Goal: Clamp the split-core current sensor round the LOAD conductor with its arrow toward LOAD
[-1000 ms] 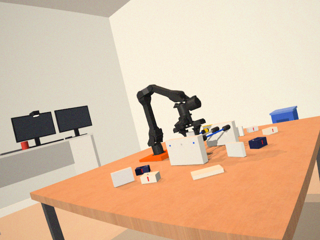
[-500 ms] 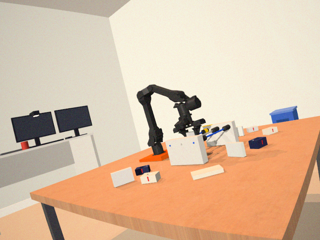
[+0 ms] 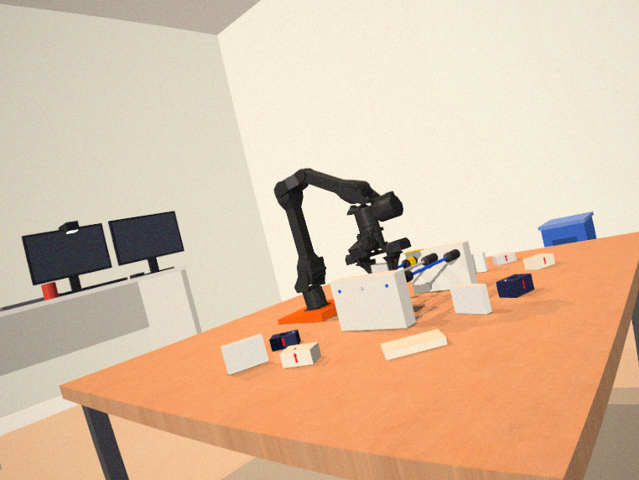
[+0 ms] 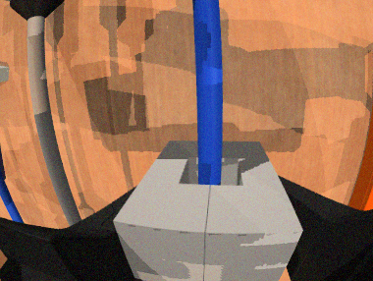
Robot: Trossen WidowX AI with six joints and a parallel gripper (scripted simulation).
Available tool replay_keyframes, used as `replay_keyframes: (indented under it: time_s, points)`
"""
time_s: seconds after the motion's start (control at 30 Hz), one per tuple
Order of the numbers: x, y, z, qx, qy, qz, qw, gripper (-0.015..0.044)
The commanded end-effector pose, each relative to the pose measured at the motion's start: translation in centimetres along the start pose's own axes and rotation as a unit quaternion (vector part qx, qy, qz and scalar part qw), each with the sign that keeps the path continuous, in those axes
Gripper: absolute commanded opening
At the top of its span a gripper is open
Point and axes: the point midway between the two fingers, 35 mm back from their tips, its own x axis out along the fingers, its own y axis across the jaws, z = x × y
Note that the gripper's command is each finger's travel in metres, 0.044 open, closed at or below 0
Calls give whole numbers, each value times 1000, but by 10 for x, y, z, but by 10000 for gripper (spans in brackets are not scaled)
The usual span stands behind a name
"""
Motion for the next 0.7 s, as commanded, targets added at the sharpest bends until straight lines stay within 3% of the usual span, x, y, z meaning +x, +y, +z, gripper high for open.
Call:
replay_keyframes:
  time_s: [0.0,0.6,0.67]
  points:
    - [0,0,0,0,0,0,1000,0]
    - [5,0,0,0,0,29,1000,0]
    - [1,1,0,0,1,31,1000,53]
